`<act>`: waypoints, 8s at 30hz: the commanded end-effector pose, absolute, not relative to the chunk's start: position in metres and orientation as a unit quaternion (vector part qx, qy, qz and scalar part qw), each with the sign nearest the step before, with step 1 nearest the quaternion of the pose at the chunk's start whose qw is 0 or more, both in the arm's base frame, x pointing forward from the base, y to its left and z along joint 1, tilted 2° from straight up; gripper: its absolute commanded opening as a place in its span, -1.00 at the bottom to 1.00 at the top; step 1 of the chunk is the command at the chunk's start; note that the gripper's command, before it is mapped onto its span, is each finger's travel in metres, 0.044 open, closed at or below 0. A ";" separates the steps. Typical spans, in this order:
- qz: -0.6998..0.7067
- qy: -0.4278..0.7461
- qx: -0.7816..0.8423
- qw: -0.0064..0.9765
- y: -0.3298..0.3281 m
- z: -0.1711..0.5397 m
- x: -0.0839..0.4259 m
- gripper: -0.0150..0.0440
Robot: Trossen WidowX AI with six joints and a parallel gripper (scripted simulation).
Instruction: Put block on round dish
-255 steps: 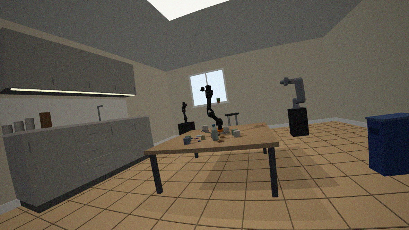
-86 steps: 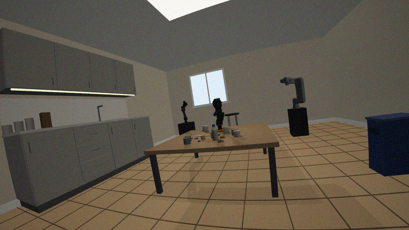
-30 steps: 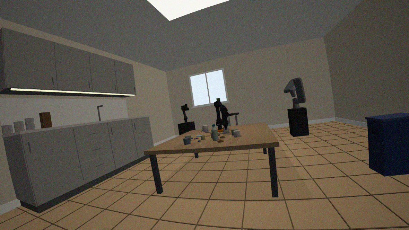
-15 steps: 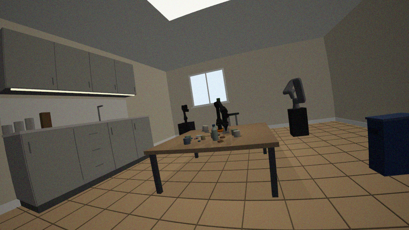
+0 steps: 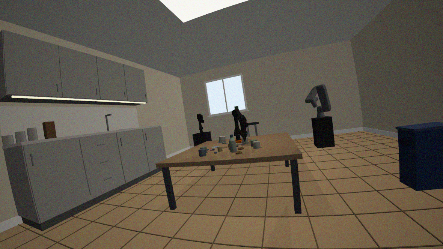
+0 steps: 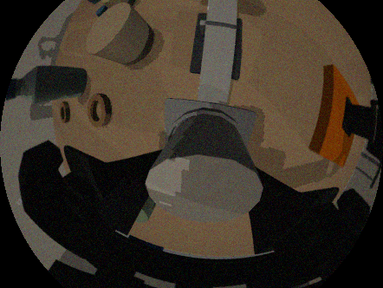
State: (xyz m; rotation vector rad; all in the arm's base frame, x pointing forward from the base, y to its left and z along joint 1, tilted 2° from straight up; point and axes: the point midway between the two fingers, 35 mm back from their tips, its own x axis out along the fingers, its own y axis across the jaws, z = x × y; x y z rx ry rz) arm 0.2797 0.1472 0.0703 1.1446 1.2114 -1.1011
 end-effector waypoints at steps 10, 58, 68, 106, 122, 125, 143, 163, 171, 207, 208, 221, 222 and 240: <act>-0.460 0.508 0.485 0.543 0.150 0.089 0.284 -0.49; -0.460 0.508 0.485 0.543 0.152 0.151 0.283 -0.49; -0.460 0.508 0.485 0.543 0.151 0.164 0.281 -0.49; -0.466 0.511 0.477 0.543 0.148 0.189 0.273 -0.49; -0.466 0.511 0.477 0.543 0.148 0.189 0.273 -0.49; -0.466 0.511 0.477 0.543 0.148 0.189 0.273 -0.49; -0.466 0.511 0.477 0.543 0.148 0.189 0.273 -0.49; -0.461 0.511 0.483 0.541 0.216 0.130 0.244 -0.49; -0.459 0.512 0.486 0.539 0.249 0.095 0.214 -0.49; -0.458 0.513 0.486 0.540 0.250 0.041 0.216 0.04; -0.458 0.513 0.486 0.540 0.250 0.041 0.216 0.13; -0.459 0.512 0.486 0.539 0.250 0.091 0.214 1.00; -0.459 0.512 0.486 0.539 0.249 0.094 0.213 1.00; -0.373 0.563 0.430 0.599 0.208 0.122 0.254 0.39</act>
